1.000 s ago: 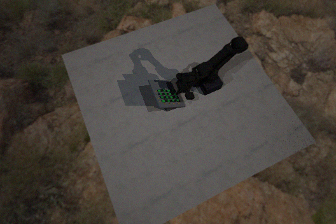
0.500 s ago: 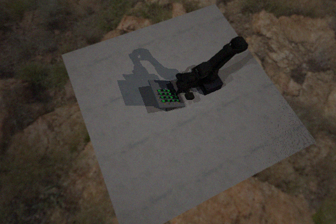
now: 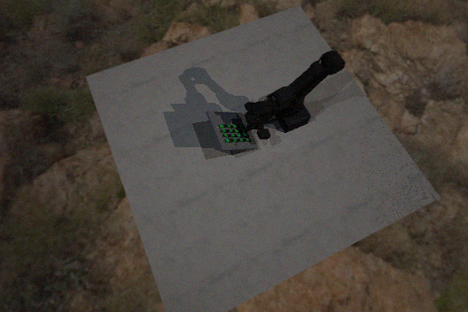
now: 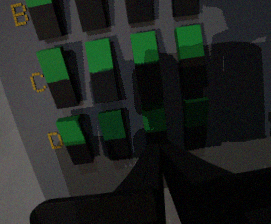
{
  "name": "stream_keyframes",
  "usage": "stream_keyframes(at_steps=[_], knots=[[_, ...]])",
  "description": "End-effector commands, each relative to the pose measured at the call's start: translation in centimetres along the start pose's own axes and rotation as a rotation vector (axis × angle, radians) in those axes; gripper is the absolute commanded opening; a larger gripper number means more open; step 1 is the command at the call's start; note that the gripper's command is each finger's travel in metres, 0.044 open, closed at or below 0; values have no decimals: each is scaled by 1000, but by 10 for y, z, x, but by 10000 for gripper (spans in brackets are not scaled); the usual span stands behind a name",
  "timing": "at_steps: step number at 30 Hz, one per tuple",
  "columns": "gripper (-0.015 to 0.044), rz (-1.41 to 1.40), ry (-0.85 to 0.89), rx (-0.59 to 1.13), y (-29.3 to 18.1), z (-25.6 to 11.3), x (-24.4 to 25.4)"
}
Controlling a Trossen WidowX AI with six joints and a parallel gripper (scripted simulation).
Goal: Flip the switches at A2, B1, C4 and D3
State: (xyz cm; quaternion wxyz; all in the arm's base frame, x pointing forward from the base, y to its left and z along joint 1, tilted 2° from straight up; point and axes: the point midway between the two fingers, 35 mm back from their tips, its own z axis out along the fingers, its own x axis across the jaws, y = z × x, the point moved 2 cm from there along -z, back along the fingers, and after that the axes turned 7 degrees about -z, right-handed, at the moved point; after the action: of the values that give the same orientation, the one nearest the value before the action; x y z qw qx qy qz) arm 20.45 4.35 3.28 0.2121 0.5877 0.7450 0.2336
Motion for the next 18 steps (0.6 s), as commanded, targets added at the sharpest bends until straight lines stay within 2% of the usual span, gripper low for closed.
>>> stream_keyframes(at_steps=[1, 18], knots=[[0, -4, 0, 1, -1, 1, 0], [0, 0, 0, 1, 2, -2, 0]])
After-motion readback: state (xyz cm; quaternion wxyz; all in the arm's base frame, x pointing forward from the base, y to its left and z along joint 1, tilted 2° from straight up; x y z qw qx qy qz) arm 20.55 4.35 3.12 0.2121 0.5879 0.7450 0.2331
